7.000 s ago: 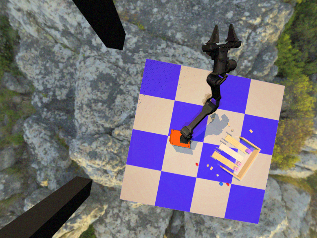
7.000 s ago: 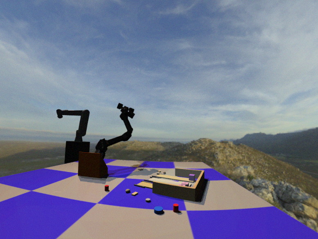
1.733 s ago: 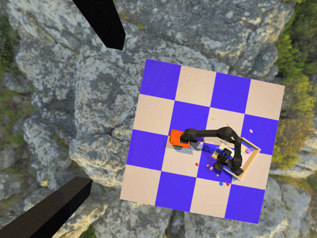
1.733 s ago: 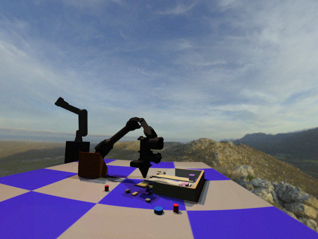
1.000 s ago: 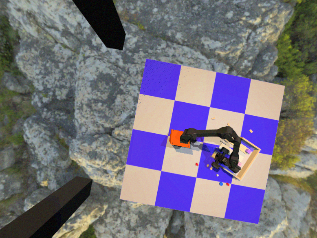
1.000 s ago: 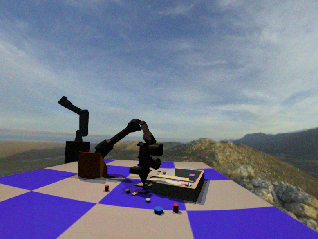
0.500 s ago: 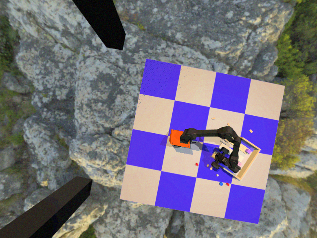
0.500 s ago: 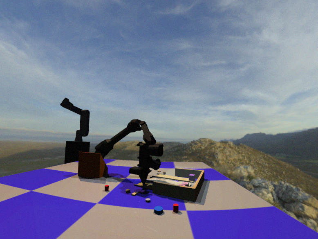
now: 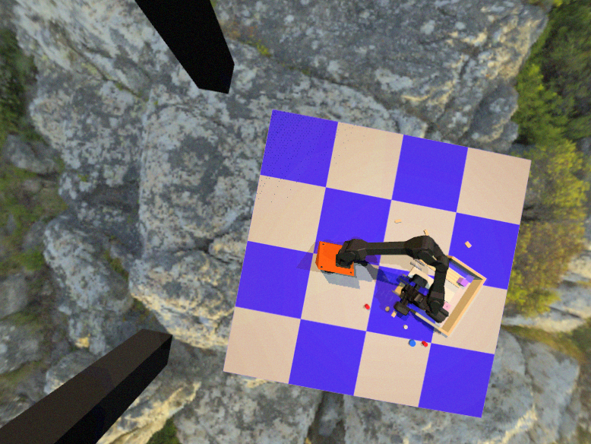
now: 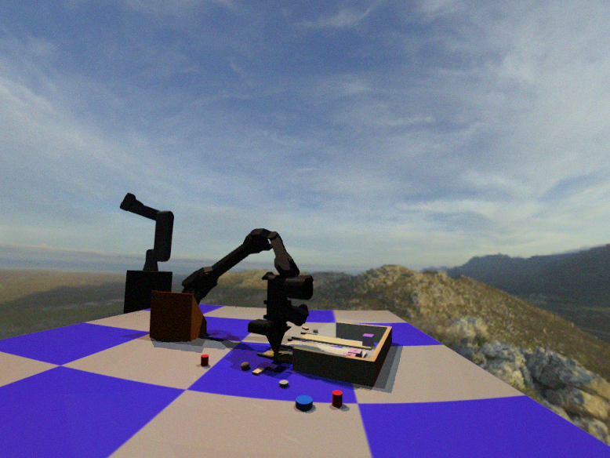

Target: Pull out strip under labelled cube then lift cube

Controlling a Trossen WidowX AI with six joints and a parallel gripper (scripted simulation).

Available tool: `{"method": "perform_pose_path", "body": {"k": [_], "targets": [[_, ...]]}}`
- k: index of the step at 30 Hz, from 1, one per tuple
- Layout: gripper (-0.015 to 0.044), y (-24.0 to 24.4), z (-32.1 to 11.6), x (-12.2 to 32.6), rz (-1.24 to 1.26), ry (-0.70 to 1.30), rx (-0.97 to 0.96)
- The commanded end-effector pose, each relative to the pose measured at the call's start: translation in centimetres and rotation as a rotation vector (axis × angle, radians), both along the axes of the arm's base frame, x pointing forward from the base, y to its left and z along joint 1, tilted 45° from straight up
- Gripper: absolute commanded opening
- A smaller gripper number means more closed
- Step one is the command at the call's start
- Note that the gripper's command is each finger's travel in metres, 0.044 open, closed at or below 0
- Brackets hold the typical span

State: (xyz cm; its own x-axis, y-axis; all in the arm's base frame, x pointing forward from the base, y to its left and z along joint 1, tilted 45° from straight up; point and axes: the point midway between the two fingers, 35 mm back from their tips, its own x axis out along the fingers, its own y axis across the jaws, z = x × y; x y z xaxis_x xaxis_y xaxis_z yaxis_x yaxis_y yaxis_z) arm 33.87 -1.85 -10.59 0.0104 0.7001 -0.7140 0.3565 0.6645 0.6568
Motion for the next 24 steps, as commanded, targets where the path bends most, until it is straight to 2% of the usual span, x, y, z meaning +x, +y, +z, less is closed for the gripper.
{"method": "perform_pose_path", "body": {"k": [1, 24], "targets": [[0.0000, 0.13, -0.07, 0.04, -0.004, 0.001, 0.003], [0.0000, 0.29, -0.21, 0.01, -0.004, 0.001, 0.003]]}}
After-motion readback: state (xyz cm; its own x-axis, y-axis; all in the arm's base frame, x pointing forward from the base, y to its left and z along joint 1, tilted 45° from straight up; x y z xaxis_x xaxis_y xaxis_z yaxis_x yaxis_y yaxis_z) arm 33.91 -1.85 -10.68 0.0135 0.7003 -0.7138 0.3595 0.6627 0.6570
